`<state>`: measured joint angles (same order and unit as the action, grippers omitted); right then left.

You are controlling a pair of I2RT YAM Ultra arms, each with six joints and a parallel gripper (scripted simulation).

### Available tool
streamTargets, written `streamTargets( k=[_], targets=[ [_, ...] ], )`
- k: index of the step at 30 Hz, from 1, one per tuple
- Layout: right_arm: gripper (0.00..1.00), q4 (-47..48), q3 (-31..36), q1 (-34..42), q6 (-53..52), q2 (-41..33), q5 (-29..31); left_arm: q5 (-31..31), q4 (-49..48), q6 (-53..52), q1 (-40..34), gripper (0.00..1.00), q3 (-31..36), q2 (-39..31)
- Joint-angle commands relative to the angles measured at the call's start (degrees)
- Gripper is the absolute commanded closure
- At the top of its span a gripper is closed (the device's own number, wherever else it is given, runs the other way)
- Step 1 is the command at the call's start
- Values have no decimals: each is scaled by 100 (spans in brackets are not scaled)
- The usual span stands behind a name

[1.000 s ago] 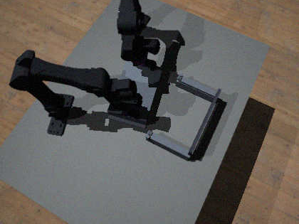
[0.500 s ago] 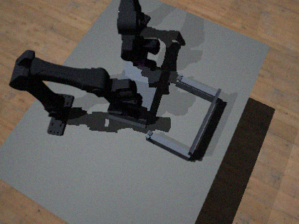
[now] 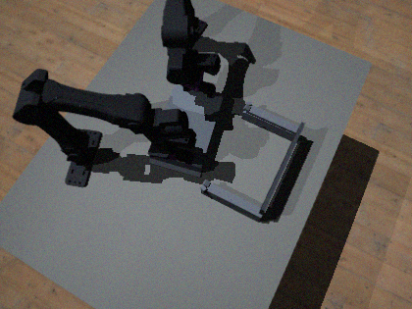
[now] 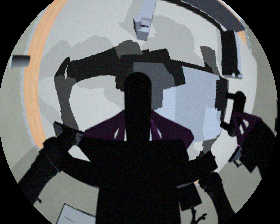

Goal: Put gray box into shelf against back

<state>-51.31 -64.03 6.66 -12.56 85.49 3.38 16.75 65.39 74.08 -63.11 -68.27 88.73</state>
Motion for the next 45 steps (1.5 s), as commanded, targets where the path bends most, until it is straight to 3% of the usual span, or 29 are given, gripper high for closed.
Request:
streamTargets(
  k=[1, 2, 15, 34, 45],
  targets=[
    [85, 119, -406, -89, 68, -284, 156, 370, 121, -45, 102, 85, -333, -236],
    [85, 26, -149, 68, -24, -46, -12, 60, 74, -42, 0, 85, -170, -9],
    [85, 92, -264, 9, 43, -200, 48, 102, 77, -47, 19, 85, -198, -191],
    [85, -173, -543, -98, 106, -248, 157, 376, 309, -125, 119, 85, -473, -268],
    [85, 155, -593, 54, 121, -365, 251, 586, 137, -48, -26, 85, -506, -327]
  ],
)
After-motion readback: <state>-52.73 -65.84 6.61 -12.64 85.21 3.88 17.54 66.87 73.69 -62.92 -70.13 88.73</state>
